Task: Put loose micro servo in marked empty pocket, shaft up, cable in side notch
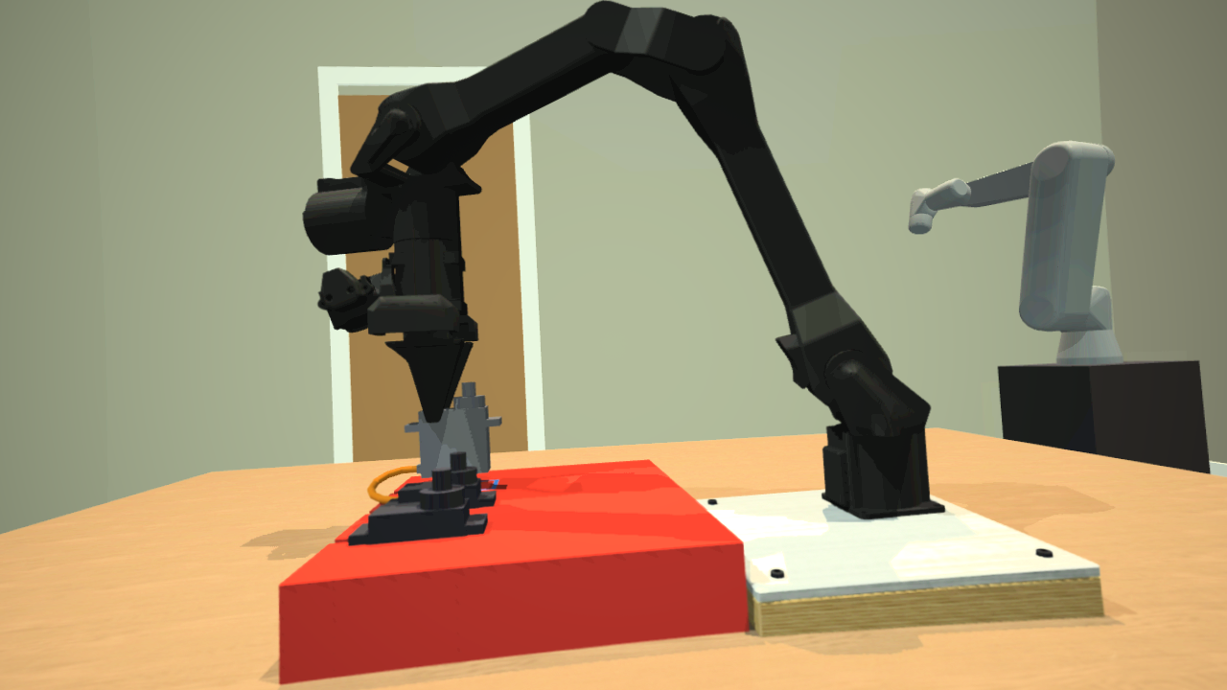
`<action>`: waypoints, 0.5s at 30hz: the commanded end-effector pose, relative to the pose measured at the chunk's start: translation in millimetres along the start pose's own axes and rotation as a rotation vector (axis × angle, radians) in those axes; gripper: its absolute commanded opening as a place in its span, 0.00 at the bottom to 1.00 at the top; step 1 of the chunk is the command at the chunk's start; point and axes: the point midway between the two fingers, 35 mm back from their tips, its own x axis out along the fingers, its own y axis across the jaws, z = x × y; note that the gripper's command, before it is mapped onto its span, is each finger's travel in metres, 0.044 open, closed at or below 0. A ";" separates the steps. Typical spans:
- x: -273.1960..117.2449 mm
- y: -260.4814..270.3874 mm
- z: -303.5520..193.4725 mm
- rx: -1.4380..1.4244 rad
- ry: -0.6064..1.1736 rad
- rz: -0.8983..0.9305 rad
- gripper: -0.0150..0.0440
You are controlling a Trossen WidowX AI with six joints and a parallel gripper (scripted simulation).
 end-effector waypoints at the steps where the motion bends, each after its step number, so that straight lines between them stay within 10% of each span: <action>1: 3.7 0.0 0.8 0.005 -0.003 0.000 0.25; 15: 6.9 -0.1 0.8 0.005 -0.003 0.000 0.25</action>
